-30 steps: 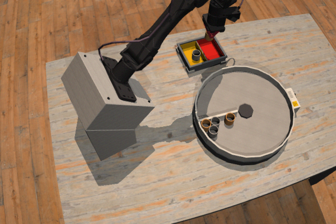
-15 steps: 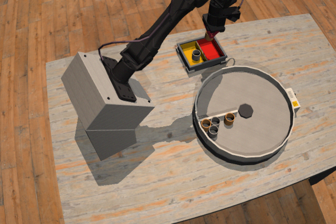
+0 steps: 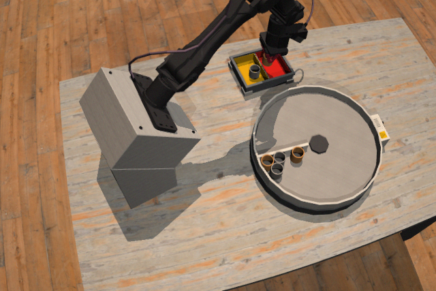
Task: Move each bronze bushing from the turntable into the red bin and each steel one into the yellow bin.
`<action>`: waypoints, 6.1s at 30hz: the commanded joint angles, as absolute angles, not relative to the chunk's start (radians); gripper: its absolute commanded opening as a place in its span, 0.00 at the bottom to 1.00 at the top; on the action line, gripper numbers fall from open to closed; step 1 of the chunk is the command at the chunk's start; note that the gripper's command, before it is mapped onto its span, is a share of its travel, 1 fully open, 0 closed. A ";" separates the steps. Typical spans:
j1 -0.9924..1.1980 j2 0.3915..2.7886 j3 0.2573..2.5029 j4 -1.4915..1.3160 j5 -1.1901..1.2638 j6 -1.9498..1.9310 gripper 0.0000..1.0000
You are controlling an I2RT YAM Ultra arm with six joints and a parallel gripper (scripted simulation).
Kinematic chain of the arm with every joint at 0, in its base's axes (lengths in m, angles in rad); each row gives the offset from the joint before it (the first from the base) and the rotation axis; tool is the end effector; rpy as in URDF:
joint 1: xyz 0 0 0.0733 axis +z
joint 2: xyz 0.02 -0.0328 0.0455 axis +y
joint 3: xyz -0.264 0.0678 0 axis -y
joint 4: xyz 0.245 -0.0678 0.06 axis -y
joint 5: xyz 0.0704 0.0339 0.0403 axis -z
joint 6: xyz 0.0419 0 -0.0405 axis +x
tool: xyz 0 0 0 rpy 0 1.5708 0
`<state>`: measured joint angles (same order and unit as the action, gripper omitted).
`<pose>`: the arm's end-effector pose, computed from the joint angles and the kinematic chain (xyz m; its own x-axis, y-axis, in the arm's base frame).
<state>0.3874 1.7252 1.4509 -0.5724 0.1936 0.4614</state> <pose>0.3604 0.1395 0.2874 -0.7336 0.1725 -0.6573 0.0825 0.9827 0.1659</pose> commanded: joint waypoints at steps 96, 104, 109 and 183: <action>0.357 1.828 1.510 -0.425 0.163 0.436 0.00; 0.357 1.828 1.510 -0.425 0.163 0.436 0.00; 0.357 1.828 1.510 -0.425 0.163 0.436 0.00; 0.355 1.858 1.519 -0.410 0.159 0.433 0.00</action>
<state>0.3607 1.8736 1.4929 -0.4171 0.1677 0.4377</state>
